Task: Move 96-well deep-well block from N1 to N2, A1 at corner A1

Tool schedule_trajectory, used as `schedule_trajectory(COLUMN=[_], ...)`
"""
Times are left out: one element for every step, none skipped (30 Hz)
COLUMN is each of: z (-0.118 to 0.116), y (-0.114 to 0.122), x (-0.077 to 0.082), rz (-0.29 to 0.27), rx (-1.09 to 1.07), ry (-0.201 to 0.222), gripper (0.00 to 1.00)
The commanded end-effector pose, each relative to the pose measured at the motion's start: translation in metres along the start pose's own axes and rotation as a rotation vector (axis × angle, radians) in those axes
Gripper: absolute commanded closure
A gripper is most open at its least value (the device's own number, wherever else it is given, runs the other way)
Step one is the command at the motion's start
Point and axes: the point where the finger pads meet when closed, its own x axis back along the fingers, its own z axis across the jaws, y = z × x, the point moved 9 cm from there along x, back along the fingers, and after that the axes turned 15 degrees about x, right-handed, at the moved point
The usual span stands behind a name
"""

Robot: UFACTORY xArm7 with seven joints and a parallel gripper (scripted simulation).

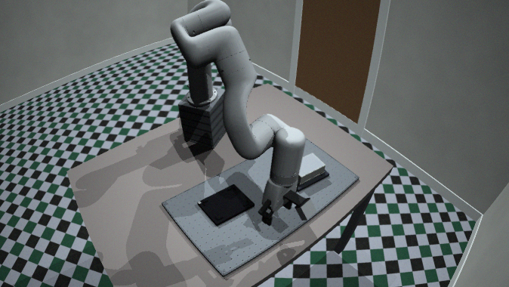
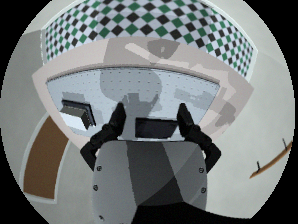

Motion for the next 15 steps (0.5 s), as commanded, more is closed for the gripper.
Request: schedule_trajectory(z=[-0.017,-0.022,-0.026,-0.031,-0.036,-0.041,-0.046,-0.049,-0.049,-0.054,-0.059,-0.063,-0.068,-0.068,-0.068], y=[-0.006,-0.007,-0.008,-0.009,-0.01,-0.011,-0.012,-0.013,-0.013,-0.013,-0.014,-0.014,-0.015,-0.015,-0.015], x=[0.002,0.002,0.002,0.003,0.003,0.003,0.003,0.003,0.003,0.003,0.003,0.003,0.003,0.003,0.003], rz=[0.004,0.005,0.005,0.005,0.005,0.005,0.005,0.005,0.005,0.005,0.006,0.006,0.006,0.006,0.006], rx=[0.099,0.133,0.166,0.185,0.185,0.185,0.185,0.185,0.185,0.219,0.252,0.285,0.319,0.319,0.319], ry=[0.0,-0.001,-0.003,-0.003,-0.003,-0.003,-0.003,-0.003,-0.003,-0.005,-0.006,-0.007,-0.008,-0.008,-0.008], gripper=[0.0,0.0,0.0,0.0,0.0,0.0,0.0,0.0,0.0,0.0,0.0,0.0,0.0,0.0,0.0])
